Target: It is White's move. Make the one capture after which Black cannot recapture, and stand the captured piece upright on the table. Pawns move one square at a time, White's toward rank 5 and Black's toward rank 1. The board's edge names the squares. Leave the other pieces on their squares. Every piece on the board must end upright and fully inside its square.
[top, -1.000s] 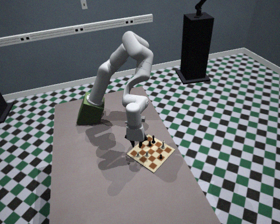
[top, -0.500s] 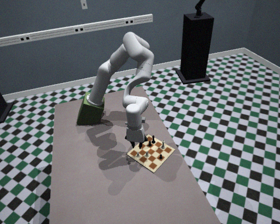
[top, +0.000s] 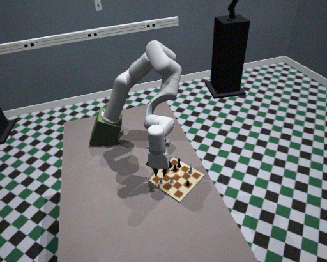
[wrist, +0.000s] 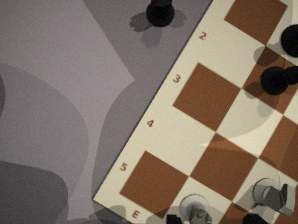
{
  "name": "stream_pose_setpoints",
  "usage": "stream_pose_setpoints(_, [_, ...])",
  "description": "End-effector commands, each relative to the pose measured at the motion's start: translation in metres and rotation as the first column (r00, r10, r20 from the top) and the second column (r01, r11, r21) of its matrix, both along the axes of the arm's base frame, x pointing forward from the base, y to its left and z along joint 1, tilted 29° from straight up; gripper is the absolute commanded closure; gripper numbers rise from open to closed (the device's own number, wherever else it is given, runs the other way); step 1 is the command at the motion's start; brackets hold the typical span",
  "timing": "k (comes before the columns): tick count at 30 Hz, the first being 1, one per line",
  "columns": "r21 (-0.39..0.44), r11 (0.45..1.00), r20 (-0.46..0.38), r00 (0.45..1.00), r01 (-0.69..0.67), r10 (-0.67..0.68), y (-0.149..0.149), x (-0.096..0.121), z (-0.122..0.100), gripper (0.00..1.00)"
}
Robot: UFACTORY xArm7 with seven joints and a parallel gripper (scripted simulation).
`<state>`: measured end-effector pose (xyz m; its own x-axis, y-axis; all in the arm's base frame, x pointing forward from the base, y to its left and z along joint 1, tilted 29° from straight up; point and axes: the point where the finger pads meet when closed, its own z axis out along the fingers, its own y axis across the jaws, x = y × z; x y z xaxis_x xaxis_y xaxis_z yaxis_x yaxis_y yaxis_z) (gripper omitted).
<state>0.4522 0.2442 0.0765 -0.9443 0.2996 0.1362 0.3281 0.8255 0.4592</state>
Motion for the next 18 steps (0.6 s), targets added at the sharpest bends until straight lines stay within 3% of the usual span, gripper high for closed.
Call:
stream_pose_setpoints(1, [0.001,1.000,0.003,1.000,0.002,-0.002,0.003,0.002,-0.004,0.61])
stream_pose_setpoints(18, [0.001,1.000,0.003,1.000,0.002,-0.002,0.011,0.003,-0.020,0.61])
